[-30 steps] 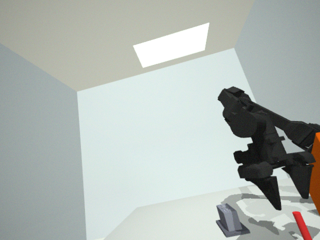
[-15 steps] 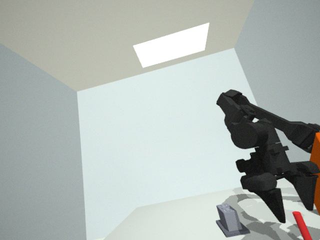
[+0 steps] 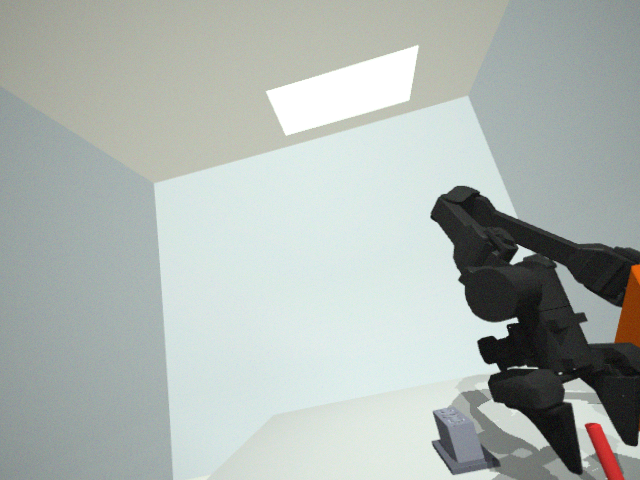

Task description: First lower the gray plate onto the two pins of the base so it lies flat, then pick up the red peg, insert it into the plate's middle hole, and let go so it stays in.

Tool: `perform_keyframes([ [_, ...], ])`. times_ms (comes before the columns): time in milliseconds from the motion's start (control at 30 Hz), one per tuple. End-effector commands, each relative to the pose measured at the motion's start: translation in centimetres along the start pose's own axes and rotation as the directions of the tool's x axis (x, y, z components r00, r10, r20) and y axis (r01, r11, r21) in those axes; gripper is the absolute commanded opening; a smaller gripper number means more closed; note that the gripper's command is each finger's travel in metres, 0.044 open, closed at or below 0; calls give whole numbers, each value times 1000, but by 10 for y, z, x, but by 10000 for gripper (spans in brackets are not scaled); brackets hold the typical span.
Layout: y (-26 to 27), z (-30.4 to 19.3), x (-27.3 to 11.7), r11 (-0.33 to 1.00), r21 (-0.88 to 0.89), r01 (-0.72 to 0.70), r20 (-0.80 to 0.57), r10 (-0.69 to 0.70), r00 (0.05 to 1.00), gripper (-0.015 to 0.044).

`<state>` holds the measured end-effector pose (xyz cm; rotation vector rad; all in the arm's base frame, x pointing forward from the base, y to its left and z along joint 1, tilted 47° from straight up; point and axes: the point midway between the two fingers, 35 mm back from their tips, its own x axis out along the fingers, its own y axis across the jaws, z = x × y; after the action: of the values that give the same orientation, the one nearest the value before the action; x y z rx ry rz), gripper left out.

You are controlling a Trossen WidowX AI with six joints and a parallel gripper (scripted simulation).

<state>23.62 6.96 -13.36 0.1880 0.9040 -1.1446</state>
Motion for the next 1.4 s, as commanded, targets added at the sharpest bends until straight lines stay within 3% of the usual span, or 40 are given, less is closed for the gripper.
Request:
perform_keyframes([
  [0, -3, 0, 8, 1000, -8, 6, 5, -6, 1000, 440],
  [67, -3, 0, 9, 1000, -8, 7, 6, -6, 1000, 440],
  [567, -3, 0, 9, 1000, -8, 7, 6, -6, 1000, 46],
  [800, -3, 0, 9, 1000, -8, 7, 6, -6, 1000, 0],
  [1367, 3, -1, -28, 1000, -9, 3, 0, -3, 1000, 0],
])
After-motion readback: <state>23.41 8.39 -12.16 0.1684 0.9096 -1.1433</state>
